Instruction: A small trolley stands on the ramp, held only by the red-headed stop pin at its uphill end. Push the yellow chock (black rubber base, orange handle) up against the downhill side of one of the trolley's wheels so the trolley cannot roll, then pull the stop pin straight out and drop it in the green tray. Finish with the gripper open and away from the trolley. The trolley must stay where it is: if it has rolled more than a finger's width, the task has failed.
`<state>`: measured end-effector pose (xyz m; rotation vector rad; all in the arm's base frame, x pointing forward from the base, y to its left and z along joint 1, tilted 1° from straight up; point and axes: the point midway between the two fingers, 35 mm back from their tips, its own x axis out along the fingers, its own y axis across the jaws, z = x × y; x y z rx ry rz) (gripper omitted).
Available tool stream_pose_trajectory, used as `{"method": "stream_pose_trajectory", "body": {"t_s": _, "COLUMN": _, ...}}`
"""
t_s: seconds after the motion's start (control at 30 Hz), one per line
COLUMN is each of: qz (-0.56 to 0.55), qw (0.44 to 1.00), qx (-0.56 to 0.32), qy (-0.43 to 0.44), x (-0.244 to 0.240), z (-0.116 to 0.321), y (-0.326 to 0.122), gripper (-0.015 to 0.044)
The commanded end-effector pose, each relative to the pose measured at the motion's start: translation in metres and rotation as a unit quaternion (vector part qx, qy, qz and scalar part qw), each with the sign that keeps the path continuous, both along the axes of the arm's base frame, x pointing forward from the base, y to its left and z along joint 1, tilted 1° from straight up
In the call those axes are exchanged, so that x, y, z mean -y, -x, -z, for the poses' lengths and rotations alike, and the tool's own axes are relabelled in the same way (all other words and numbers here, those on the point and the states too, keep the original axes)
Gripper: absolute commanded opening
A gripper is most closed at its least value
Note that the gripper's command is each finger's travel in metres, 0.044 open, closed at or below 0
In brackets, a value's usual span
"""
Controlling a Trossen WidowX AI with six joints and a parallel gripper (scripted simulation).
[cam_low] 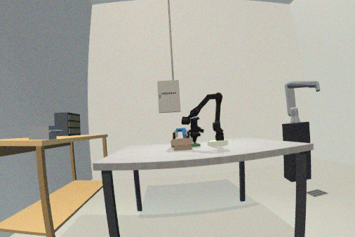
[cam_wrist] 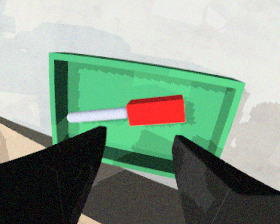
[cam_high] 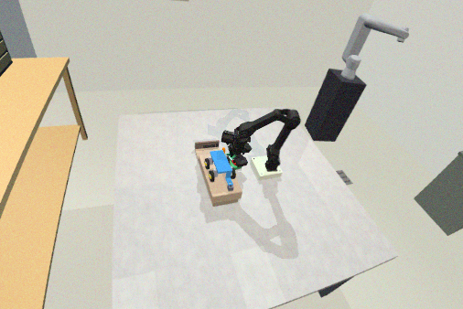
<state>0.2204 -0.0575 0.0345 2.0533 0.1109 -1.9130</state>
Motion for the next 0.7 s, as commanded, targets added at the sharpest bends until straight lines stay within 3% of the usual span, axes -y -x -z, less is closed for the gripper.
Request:
{"method": "stream_pose_trajectory", "body": {"t_s": 0.0, "qz": 0.002, "qw": 1.0, "qx": -0.001, "qy": 0.001, "x": -0.001, "z": 0.003, "y": 0.002, "gripper": 0.019}}
{"method": "stream_pose_trajectory", "body": {"t_s": 0.2, "qz": 0.0, "qw": 1.0, "qx": 0.0, "qy": 0.0, "x": 0.0, "z": 0.0, "y": 0.0, "gripper": 0.034}}
{"method": "stream_pose_trajectory", "body": {"t_s": 0.53, "qz": 0.002, "qw": 1.0, "qx": -0.001, "qy": 0.001, "x": -0.001, "z": -0.02, "y": 0.002, "gripper": 0.034}}
{"method": "stream_pose_trajectory", "body": {"t_s": 0.67, "qz": 0.002, "qw": 1.0, "qx": -0.001, "qy": 0.001, "x": -0.002, "z": -0.032, "y": 0.003, "gripper": 0.044}}
